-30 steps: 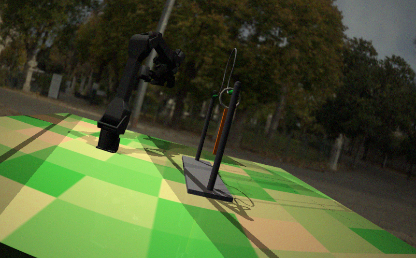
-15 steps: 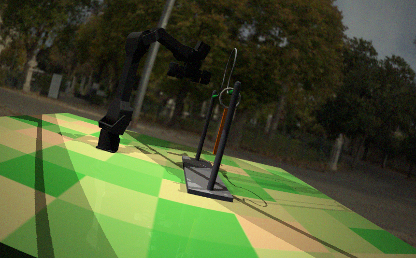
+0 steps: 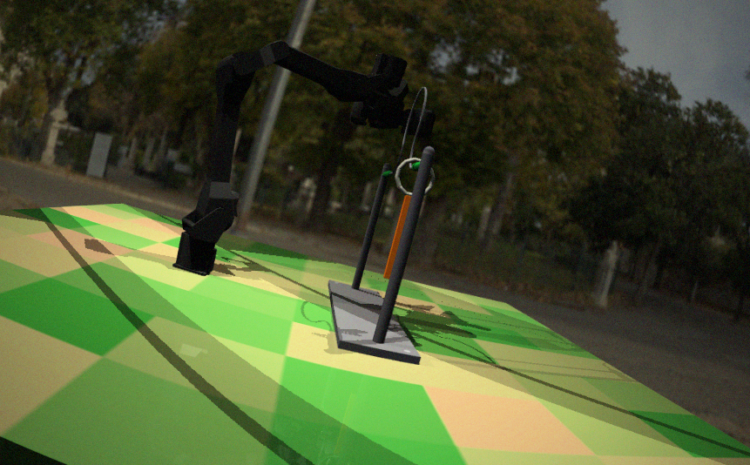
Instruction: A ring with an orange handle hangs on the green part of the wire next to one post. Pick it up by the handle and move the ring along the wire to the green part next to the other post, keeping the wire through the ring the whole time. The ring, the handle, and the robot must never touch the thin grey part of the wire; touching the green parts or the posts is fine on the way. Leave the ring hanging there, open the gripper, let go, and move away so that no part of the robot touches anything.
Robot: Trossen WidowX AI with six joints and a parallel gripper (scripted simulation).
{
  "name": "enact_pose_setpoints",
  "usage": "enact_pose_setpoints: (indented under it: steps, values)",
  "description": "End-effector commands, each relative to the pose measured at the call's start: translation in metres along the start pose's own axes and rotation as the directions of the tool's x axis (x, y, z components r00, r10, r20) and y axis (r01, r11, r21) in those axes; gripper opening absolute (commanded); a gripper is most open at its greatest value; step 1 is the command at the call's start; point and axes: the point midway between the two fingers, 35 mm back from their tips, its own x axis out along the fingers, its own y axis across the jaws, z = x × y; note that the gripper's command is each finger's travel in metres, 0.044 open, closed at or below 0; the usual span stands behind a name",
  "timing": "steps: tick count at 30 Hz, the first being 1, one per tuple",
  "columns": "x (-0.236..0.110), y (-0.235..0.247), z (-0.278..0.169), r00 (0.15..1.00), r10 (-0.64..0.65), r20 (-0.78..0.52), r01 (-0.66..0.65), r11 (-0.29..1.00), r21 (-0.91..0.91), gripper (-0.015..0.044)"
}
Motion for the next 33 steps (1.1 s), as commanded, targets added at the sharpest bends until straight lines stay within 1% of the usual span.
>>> enact_pose_setpoints:
  steps: [1,5,9,16,19,22,25,33]
  values:
    - [-0.031,-0.042,0.014,0.986,-0.157,0.059,0.155,0.987,0.030,0.0160]
    - [-0.061,-0.074,0.027,0.952,-0.282,0.114,0.278,0.959,0.055,0.0160]
    - [-0.095,-0.101,0.041,0.901,-0.400,0.170,0.391,0.917,0.083,0.0160]
    - [-0.161,-0.140,0.061,0.767,-0.587,0.261,0.570,0.809,0.143,0.0160]
    - [-0.185,-0.151,0.066,0.710,-0.644,0.284,0.625,0.763,0.167,0.0160]
    - [-0.211,-0.167,0.065,0.638,-0.715,0.286,0.691,0.695,0.196,0.0160]
    - [-0.243,-0.187,0.062,0.546,-0.790,0.280,0.768,0.605,0.211,0.0160]
    - [-0.332,-0.229,0.030,0.323,-0.917,0.235,0.915,0.365,0.168,0.0160]
